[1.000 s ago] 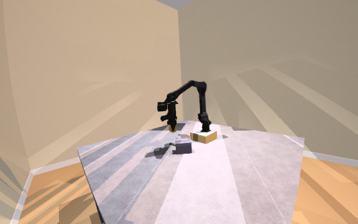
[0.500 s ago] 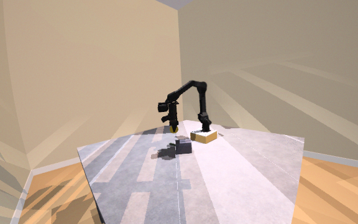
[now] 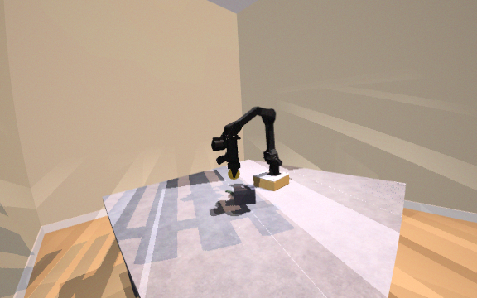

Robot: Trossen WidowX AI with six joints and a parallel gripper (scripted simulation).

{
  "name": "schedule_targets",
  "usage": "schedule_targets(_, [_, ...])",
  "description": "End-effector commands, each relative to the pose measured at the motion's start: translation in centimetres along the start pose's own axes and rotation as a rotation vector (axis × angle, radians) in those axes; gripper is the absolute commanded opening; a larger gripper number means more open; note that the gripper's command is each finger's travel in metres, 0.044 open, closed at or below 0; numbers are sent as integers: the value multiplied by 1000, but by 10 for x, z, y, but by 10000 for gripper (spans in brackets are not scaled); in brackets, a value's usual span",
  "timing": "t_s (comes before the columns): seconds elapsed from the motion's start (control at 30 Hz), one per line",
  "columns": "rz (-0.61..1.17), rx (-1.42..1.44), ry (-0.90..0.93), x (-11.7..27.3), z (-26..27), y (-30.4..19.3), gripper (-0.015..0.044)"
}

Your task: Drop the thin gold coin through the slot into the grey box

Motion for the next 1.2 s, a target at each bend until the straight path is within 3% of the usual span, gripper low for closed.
schedule_targets(0.0, [-8, -3, 1, 2, 8, -1, 0])
schedule_targets(1.17, [-4, -4, 9, 3, 82, -53, 0])
Point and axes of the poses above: the point midway between the two fingers, 35 mm back from their tips, its own x axis back along the fingers, its own z axis across the jaws, y = z × x, the point moved 2 cm from there along x, back along the fingers, and after that the axes turned 8 degrees about -x, right-handed, at the moved point
